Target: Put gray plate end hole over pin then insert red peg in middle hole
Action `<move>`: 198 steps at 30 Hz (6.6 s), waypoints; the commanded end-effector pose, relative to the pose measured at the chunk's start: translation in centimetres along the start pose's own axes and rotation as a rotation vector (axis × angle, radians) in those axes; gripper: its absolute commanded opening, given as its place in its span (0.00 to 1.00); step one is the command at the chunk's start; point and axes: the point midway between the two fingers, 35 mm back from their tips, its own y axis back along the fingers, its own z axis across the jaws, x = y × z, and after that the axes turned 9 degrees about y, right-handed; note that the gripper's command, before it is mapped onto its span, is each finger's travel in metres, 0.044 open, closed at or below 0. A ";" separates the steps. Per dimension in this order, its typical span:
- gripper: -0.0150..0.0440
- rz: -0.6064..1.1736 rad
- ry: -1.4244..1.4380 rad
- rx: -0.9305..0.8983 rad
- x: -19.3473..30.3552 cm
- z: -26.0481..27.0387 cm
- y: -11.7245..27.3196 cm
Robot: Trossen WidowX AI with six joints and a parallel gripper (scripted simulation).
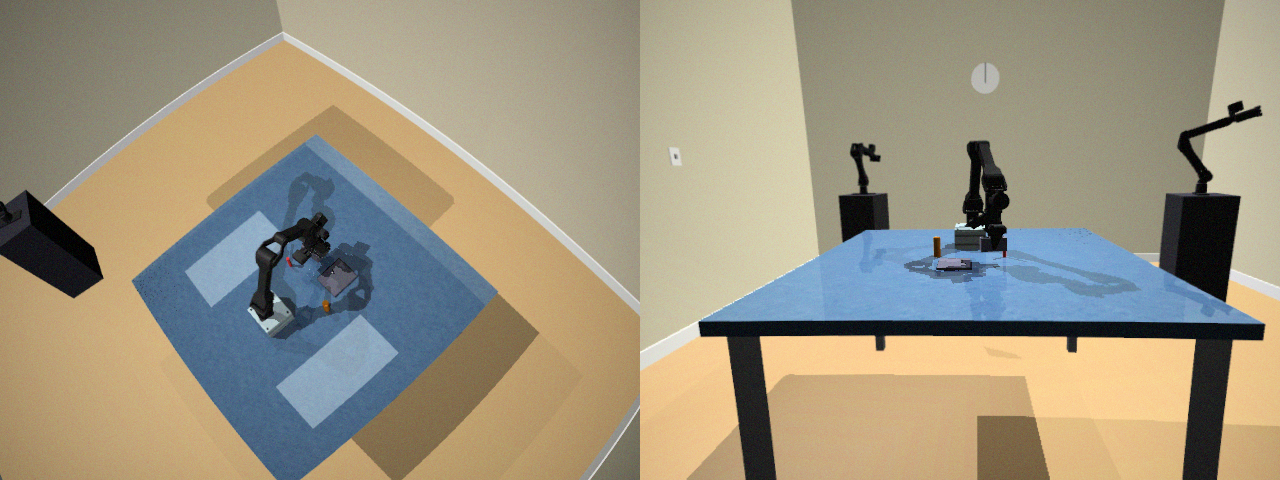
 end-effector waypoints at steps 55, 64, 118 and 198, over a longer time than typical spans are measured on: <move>0.25 -0.011 -0.287 -0.007 -8.3 -1.6 3.6; 0.25 -0.013 -0.378 -0.007 -10.7 -2.6 2.2; 0.25 -0.016 -0.504 -0.007 -13.9 -4.3 -1.8; 1.00 0.002 0.347 -0.001 7.9 -8.4 7.7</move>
